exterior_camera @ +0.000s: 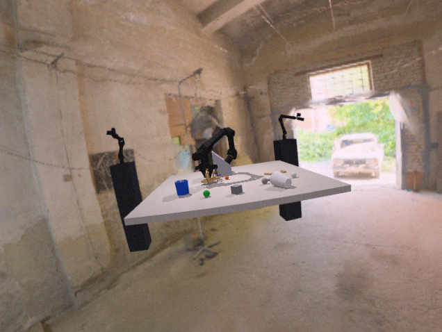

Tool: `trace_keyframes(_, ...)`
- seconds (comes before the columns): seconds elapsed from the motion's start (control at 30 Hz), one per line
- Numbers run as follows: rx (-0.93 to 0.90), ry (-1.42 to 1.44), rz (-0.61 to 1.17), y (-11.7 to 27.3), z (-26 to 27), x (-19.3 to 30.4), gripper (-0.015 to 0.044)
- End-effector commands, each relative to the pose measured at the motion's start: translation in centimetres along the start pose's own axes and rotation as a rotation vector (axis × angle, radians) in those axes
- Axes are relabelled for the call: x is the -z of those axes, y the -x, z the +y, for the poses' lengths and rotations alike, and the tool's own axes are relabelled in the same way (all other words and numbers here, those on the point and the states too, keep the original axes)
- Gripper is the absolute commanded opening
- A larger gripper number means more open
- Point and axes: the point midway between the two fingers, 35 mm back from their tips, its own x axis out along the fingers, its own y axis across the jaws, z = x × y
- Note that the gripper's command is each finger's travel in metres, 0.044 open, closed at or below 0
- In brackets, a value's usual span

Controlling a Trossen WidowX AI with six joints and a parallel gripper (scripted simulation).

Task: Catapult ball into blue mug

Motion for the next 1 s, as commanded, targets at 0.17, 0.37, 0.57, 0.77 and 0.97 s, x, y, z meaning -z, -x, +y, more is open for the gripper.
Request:
trace_keyframes(0.17, -0.005, -0.004, -0.009, -1.2, -0.1, -0.1, 0.0000)
trace_keyframes(0.37, -0.005, -0.004, -0.008, -2.2, -0.1, -0.1, 0.0000)
trace_keyframes(0.57, -0.001, 0.001, 0.000, -1.9, -0.1, 0.0, 0.0000)
trace_keyframes(0.77, -0.001, 0.001, 0.000, -1.9, -0.1, 0.0, 0.0158)
trace_keyframes(0.97, -0.001, 0.001, 0.000, -1.9, -0.1, 0.0, 0.0315)
